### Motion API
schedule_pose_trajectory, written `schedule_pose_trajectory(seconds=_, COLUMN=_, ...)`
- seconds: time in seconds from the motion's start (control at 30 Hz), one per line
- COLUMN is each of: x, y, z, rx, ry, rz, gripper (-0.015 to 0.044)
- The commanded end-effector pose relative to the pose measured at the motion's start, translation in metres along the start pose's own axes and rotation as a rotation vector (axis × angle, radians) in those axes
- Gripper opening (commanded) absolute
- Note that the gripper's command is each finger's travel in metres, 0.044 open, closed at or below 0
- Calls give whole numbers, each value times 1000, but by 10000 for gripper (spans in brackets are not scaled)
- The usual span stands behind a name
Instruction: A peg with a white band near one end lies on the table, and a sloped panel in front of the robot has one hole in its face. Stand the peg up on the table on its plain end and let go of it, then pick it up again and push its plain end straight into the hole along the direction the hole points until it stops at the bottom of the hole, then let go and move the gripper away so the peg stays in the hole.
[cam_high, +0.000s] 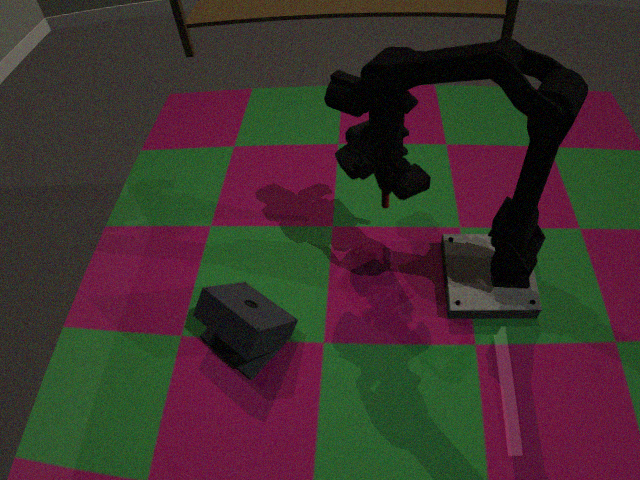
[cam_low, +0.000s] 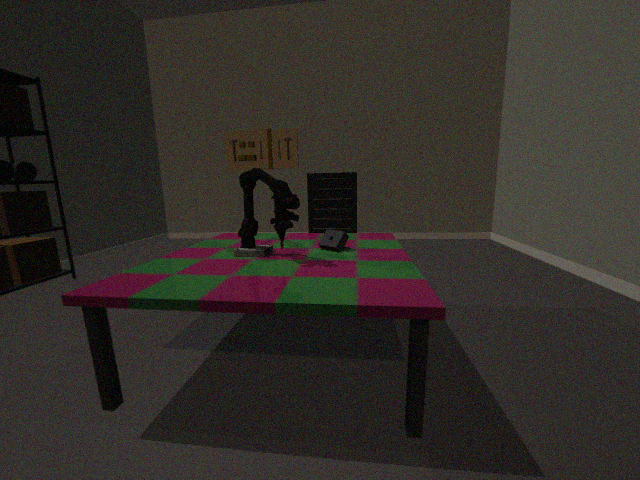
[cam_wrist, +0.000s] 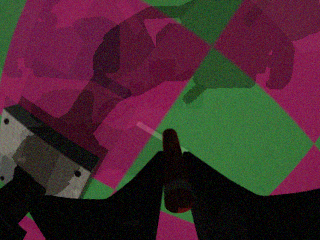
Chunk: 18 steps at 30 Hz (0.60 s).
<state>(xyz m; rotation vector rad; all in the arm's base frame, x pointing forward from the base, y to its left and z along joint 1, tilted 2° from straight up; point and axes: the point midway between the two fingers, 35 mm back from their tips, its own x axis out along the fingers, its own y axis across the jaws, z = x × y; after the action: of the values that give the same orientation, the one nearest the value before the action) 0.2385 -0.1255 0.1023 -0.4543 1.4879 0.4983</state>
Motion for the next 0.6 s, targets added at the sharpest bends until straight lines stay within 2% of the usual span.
schedule_pose_trajectory(seconds=0.0, x=-19, y=0, z=0, rx=-2, ry=-1, rz=-11, gripper=0)
schedule_pose_trajectory(seconds=0.23, x=-21, y=0, z=5, rx=3, ry=-18, rz=-10, gripper=0)
schedule_pose_trajectory(seconds=0.57, x=-20, y=-2, z=34, rx=31, ry=-124, rz=2, gripper=0)
